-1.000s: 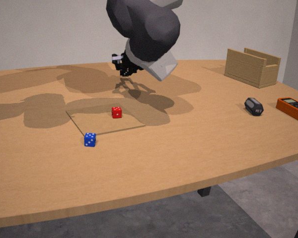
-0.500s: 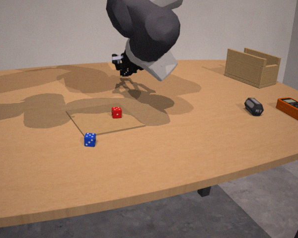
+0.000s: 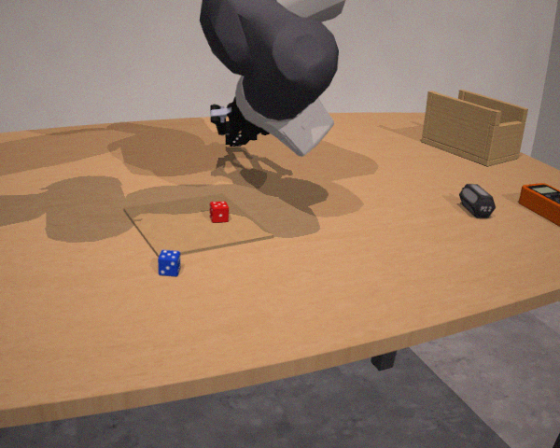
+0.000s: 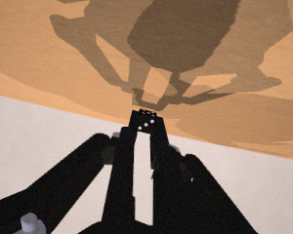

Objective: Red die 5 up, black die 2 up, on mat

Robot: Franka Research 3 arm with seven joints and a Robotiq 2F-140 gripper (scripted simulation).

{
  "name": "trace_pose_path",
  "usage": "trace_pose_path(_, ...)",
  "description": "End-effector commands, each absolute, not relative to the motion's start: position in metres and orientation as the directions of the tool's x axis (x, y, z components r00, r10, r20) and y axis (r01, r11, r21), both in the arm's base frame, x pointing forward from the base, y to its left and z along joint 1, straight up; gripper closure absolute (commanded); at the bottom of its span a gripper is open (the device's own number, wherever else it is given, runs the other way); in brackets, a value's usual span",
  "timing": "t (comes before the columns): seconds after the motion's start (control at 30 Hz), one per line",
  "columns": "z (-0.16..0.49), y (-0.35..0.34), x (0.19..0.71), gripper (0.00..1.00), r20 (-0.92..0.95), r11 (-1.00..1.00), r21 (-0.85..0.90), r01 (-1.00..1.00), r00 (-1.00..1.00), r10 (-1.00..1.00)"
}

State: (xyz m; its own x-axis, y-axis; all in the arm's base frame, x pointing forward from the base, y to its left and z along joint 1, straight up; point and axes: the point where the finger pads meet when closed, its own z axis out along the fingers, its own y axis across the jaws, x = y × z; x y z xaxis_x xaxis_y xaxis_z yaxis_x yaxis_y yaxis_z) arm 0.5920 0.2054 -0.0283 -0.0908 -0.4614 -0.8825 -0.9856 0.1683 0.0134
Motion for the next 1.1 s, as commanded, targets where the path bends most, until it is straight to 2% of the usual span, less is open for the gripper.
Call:
trace_pose_path(0.0, -0.0311, 0.2046, 0.5937, 0.82, -0.882, 0.170, 0.006, -0.985, -0.085, -0.463)
trace_pose_path(1.07, -0.0341, 0.2046, 0.5936, 0.82, -0.882, 0.170, 0.006, -0.985, -0.085, -0.463)
